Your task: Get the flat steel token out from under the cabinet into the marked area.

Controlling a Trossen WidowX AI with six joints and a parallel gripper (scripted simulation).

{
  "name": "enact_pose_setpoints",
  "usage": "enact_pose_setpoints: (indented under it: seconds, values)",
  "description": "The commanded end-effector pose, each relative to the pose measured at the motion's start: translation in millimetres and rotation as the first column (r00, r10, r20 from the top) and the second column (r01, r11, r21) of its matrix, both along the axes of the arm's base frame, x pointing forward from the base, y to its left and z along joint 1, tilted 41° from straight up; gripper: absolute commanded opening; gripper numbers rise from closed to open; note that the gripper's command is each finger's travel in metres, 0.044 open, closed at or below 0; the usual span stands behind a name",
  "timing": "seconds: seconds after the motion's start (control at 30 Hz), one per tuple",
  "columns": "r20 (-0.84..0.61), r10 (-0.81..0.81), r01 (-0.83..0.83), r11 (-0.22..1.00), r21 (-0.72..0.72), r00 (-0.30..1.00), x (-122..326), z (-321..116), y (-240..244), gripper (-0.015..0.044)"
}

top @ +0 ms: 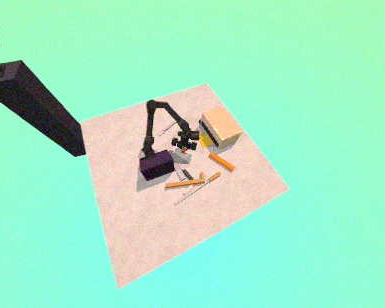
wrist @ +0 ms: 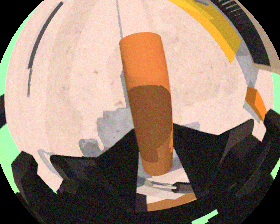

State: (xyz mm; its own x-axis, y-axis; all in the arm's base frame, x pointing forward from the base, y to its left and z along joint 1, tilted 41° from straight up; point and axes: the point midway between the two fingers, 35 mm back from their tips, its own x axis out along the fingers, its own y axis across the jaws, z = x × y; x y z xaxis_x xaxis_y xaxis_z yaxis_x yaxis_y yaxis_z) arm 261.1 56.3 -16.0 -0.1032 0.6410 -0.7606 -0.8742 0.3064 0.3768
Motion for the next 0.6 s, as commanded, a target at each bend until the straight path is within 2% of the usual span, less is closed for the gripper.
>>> enact_pose_setpoints:
  seconds: [0.0,0.57]
  values:
    - [0.017,-0.011,0.011,1.0,0.011,1.0,1,7,3,0.0]
    - [0.016,-0.011,0.011,1.0,0.012,1.0,-6,18,15,0.0]
